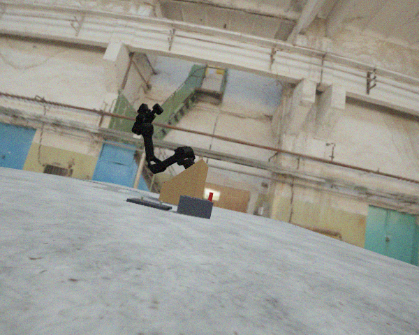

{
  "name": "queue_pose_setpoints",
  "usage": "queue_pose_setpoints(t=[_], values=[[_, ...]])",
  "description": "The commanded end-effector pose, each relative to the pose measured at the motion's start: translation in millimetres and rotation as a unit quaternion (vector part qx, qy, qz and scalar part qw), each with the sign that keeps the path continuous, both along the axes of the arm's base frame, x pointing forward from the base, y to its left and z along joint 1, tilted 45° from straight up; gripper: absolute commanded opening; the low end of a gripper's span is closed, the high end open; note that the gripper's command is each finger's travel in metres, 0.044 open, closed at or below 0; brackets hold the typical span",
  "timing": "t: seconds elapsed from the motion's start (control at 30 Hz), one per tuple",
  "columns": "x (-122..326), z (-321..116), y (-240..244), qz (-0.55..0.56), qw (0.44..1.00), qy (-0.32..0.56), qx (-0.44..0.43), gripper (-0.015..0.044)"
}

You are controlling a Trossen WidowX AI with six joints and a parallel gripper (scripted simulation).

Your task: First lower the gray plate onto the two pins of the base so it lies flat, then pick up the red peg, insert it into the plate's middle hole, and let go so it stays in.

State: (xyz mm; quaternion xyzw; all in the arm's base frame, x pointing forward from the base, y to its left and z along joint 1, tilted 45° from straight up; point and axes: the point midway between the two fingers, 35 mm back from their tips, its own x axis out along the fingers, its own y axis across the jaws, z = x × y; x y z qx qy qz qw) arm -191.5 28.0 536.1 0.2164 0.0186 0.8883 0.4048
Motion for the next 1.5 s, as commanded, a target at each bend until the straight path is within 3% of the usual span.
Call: queue_pose_setpoints(t=[0.0,0.1,0.4,0.73,1.07,1.47], values=[[0.0,0.0,0.0,0.0,1.0,0.0,0.0,0.0426],[18.9,10.7,13.3,-0.004,0.999,0.04,-0.008,0.044],[150.5,46.6,91.6,-0.057,0.959,0.273,-0.05,0.044],[310.6,25.3,157.4,-0.16,0.851,0.495,-0.076,0.044],[457.7,-55.4,179.3,-0.297,0.693,0.651,-0.086,0.044],[586.6,-218.4,164.6,-0.462,0.435,0.762,-0.129,0.044]])
